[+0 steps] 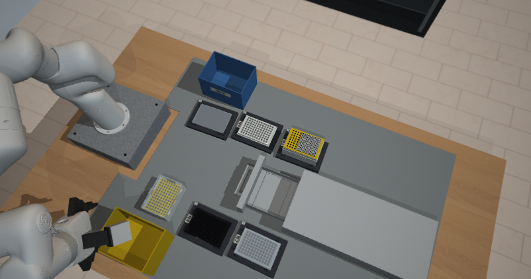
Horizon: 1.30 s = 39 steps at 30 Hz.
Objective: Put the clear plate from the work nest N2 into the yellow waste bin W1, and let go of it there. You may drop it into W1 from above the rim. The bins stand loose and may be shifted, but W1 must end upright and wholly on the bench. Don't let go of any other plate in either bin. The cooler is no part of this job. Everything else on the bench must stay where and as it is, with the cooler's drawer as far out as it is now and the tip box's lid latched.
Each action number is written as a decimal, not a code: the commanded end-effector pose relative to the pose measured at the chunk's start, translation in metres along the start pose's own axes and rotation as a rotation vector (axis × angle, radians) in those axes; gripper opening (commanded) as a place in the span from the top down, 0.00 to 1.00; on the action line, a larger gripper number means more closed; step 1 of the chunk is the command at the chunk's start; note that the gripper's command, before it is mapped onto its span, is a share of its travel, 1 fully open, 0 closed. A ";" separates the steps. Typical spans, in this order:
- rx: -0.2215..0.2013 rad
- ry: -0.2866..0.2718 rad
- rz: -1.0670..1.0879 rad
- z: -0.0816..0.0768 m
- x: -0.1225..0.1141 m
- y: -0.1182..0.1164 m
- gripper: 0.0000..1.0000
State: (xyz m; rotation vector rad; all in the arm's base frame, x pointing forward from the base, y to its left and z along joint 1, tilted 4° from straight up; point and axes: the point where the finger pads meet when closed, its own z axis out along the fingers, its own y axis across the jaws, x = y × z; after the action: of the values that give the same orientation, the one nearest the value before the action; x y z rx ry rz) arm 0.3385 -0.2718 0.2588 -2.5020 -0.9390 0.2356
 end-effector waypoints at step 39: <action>-0.122 -0.072 0.158 0.026 0.079 -0.003 0.00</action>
State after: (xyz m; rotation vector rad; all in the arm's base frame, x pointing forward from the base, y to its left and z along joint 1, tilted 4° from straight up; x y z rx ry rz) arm 0.3777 -0.2221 0.2406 -2.6691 -0.8210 0.3236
